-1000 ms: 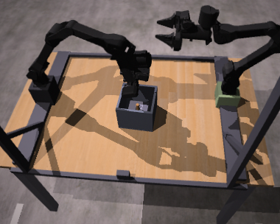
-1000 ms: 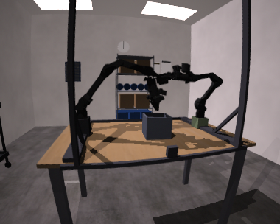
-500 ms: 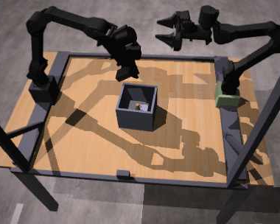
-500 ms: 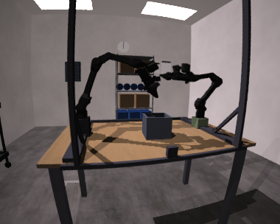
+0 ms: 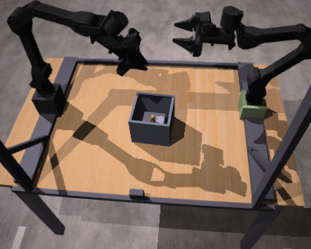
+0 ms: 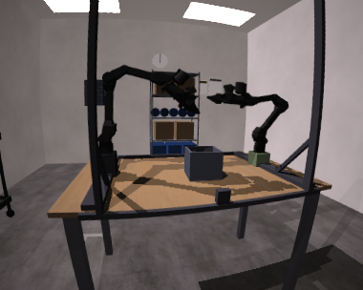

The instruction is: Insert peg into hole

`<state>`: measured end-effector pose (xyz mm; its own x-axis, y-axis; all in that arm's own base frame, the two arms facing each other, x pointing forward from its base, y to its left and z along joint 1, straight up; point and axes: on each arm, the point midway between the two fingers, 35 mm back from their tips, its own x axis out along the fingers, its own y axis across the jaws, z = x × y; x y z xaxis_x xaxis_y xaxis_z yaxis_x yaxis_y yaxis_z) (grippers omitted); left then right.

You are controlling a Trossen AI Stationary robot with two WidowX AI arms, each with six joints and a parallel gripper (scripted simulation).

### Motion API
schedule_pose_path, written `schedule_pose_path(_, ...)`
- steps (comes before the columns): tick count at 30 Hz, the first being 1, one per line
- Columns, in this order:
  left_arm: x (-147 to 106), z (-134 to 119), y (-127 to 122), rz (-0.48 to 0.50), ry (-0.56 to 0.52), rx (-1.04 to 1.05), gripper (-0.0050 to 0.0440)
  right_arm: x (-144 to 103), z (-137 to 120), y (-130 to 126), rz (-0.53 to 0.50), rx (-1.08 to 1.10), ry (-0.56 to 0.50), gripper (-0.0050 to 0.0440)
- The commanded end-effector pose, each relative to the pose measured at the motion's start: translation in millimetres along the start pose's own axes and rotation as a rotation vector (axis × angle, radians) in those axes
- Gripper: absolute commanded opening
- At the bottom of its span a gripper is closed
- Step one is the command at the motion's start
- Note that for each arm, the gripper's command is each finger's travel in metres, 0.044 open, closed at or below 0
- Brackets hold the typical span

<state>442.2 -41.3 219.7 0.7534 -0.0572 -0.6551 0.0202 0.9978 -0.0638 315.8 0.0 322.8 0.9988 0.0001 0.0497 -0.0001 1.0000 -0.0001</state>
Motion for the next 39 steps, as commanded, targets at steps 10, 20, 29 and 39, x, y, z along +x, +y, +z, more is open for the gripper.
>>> schedule_pose_path(10, -69.8, 18.3, 13.5, -0.005, -0.310, 0.017, 0.0114, -2.1, 0.4, -0.2, 0.003, 0.005, -0.003, 0.0440)
schedule_pose_path(20, -129.3, 7.4, 26.4, 0.018, -0.588, 0.041, 0.0114, -2.2, 0.5, -0.2, 0.003, 0.006, -0.003, 0.0440)
schedule_pose_path(29, -154.5, -5.5, 31.6, 0.035, -0.714, 0.055, 0.0114, -2.1, 0.5, -0.2, 0.003, 0.005, -0.003, 0.0440)
schedule_pose_path(39, -168.1, -5.4, 32.7, 0.038, -0.777, 0.054, 0.0114, -2.2, 0.5, -0.3, 0.003, 0.005, -0.003, 0.0440)
